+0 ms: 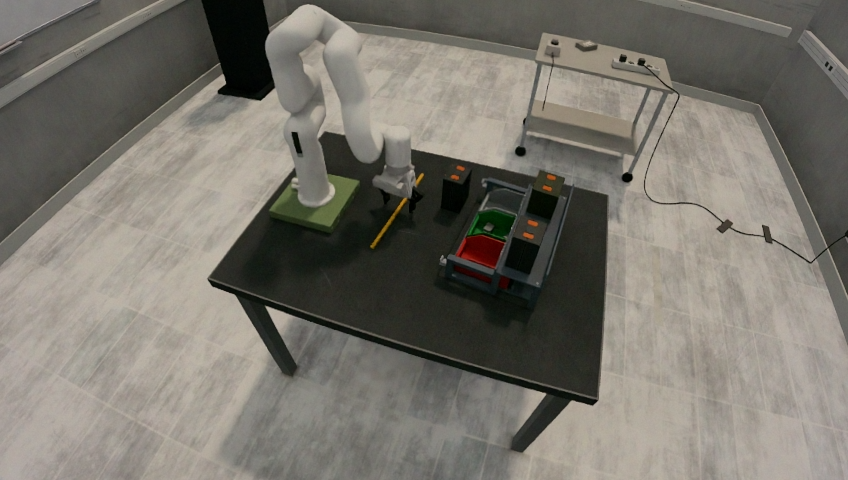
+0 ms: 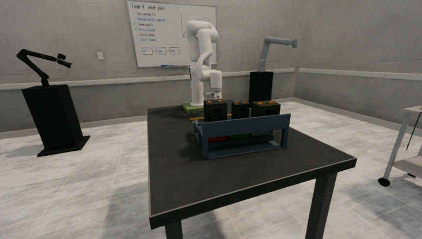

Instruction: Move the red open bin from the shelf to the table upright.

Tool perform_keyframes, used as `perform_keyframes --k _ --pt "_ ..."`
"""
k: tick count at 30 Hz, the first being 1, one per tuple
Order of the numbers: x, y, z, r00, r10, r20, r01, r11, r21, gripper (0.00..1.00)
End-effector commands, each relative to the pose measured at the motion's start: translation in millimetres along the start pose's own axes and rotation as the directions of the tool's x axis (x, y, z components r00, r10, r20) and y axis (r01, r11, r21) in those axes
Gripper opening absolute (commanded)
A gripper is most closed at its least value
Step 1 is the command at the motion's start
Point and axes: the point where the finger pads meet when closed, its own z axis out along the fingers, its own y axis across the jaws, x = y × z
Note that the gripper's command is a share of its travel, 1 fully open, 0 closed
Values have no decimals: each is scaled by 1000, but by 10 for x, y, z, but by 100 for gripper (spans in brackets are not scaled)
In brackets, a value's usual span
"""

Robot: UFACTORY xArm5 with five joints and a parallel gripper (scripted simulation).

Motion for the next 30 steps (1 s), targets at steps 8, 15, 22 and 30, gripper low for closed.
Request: perform_keyframes --k 8,15,22,30 --pt "-3 -11 -243 1000 0 1 0 1000 3 100" --pt "-2 -11 -449 1000 0 1 0 1000 3 100" --pt "-2 -11 -609 1000 0 1 0 1000 3 100" --pt "-2 -11 -791 1000 0 1 0 1000 3 100"
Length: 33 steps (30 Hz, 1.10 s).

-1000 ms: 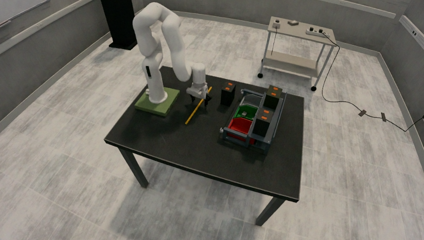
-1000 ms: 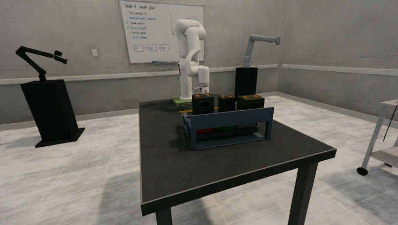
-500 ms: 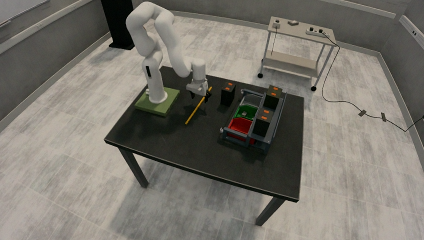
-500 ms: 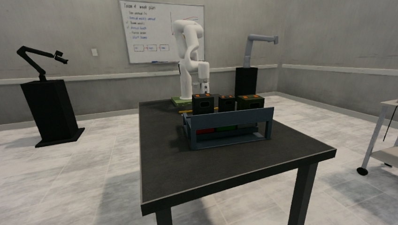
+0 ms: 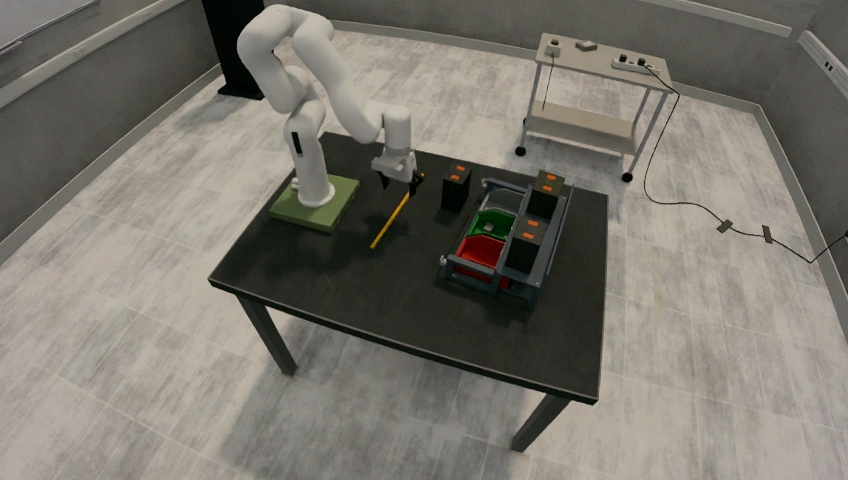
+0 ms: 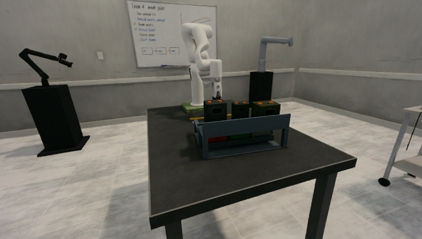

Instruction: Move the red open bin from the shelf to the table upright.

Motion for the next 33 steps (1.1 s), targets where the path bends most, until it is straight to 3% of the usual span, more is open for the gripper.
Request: perform_keyframes --k 1,14,20,33 --pt "-2 -6 -164 1000 0 1 0 1000 3 100" --pt "-1 -7 -449 1000 0 1 0 1000 3 100" --pt "-1 -7 -455 1000 0 1 0 1000 3 100" --pt "140 -336 -442 1000 0 3 0 1000 2 100"
